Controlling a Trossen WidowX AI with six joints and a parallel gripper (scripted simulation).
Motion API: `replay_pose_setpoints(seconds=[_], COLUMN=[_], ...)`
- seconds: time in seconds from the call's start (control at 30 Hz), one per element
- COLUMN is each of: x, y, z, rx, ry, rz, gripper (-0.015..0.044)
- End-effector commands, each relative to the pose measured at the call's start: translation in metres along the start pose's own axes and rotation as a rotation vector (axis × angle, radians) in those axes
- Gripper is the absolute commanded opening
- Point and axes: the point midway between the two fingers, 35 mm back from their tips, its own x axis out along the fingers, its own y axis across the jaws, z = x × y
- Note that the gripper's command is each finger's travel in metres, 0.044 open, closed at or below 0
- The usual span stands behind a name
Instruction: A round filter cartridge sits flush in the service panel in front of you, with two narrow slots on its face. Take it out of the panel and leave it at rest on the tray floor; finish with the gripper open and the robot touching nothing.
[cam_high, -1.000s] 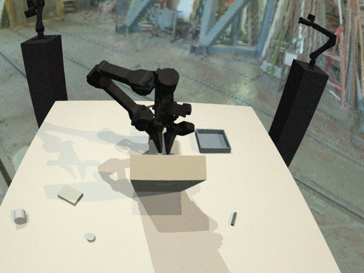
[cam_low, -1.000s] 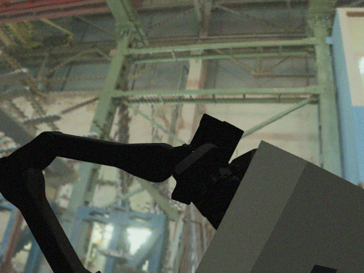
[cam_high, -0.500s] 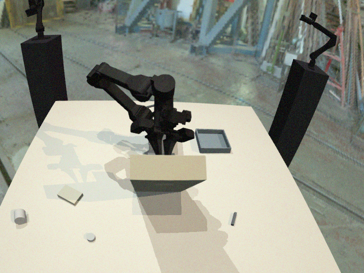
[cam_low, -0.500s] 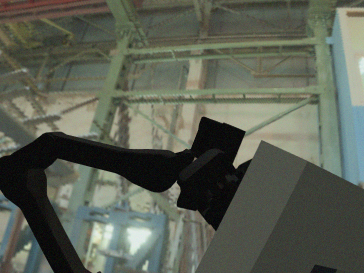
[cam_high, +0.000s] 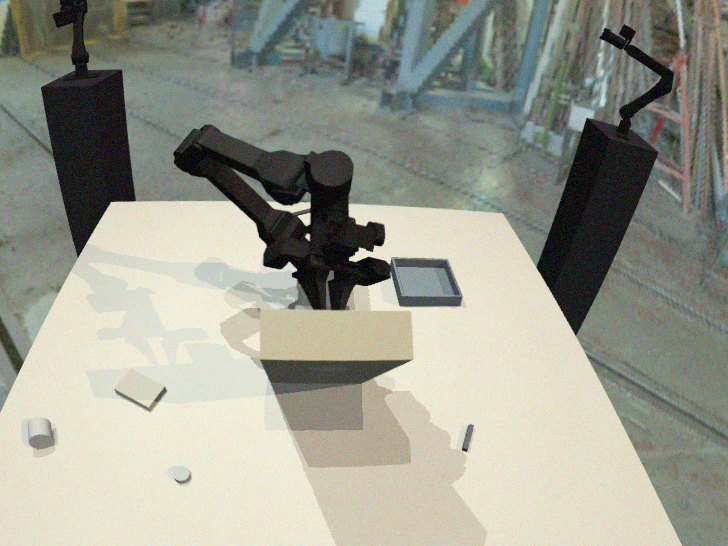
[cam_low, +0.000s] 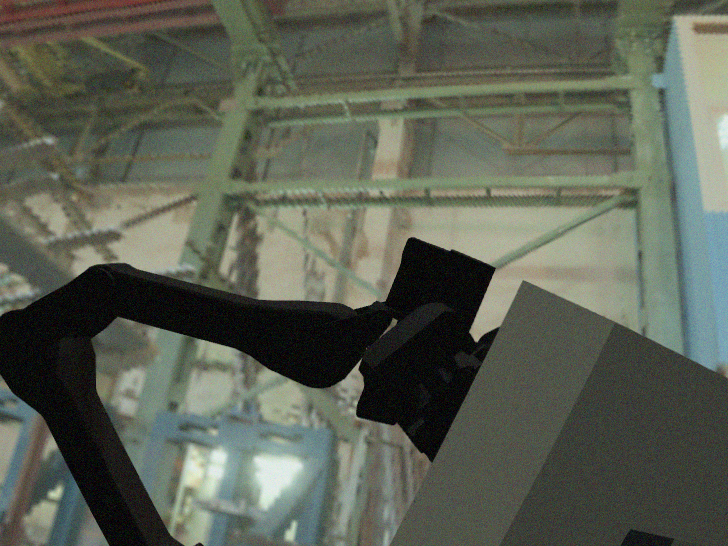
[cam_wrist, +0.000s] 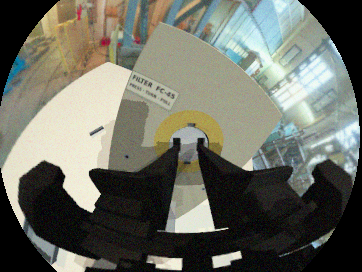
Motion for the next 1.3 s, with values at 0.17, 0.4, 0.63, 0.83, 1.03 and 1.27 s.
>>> replay_pose_setpoints(seconds=[0.17, 0.4, 0.63, 0.83, 1.03, 1.27], x=[0.0001, 0.0001, 0.0028, 0.0031, 0.0031, 0.0034], y=[-0.0004, -0.0009, -0.0011, -0.0005, -0.0002, -0.0001], z=[0.0014, 0.0012, 0.0011, 0.0009, 0.0008, 0.0009], rx=[-0.002, -0.002, -0.002, -0.002, -0.002, -0.002], ry=[-0.003, -0.003, -0.003, -0.003, -0.003, -0.003], rz=[0.003, 0.003, 0.003, 0.003, 0.003, 0.003], gripper=[0.0106, 0.0106, 0.0106, 0.0106, 0.0106, 0.0106])
